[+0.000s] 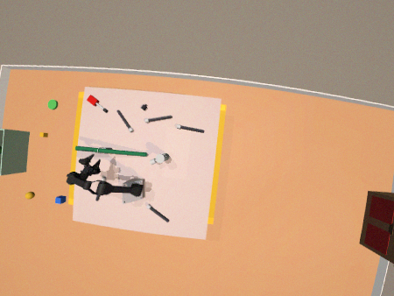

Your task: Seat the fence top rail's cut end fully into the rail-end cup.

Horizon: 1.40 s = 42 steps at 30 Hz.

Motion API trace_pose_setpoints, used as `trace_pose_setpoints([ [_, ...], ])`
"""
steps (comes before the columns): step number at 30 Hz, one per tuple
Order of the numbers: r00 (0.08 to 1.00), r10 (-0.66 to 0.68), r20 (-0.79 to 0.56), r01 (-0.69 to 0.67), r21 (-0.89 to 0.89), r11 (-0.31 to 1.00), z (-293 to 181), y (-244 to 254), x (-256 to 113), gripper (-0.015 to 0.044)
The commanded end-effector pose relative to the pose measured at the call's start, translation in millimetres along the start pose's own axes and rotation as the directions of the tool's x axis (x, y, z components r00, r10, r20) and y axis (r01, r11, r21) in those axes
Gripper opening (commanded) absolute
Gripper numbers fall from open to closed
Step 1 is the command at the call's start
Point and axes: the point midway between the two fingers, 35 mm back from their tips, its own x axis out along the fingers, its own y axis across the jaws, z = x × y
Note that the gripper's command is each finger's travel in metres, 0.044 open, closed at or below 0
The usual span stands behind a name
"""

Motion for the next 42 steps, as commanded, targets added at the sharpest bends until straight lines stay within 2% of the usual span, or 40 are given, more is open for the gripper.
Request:
trace_pose_setpoints([
  [1, 1.000, -0.003, 0.000, 0.003, 0.020, 1.000, 1, 1, 0, 0.0426],
  [4, 0.999, -0.042, 0.000, 0.040, 0.294, 0.955, 14, 13, 4, 0.0440],
  [7, 0.996, -0.092, -0.004, 0.075, 0.612, 0.788, 33, 27, 9, 0.0440],
  [11, 0.988, -0.155, -0.013, 0.077, 0.908, 0.413, 58, 43, 16, 0.0440],
  [15, 0.976, -0.215, -0.028, 0.017, 0.999, -0.051, 85, 56, 24, 0.0440],
  [19, 0.962, -0.269, -0.047, -0.090, 0.875, -0.475, 113, 65, 32, 0.0440],
  [24, 0.950, -0.306, -0.065, -0.188, 0.665, -0.723, 133, 70, 38, 0.0440],
  [28, 0.939, -0.334, -0.081, -0.267, 0.440, -0.857, 150, 72, 42, 0.0440],
  [31, 0.930, -0.354, -0.094, -0.323, 0.247, -0.914, 163, 73, 46, 0.0440],
  [35, 0.920, -0.376, -0.112, -0.380, -0.017, -0.925, 179, 74, 49, 0.0440],
  [39, 0.910, -0.395, -0.129, -0.416, -0.277, -0.866, 193, 73, 53, 0.0440],
  [42, 0.900, -0.410, -0.145, -0.428, -0.464, -0.775, 206, 72, 55, 0.0440],
])
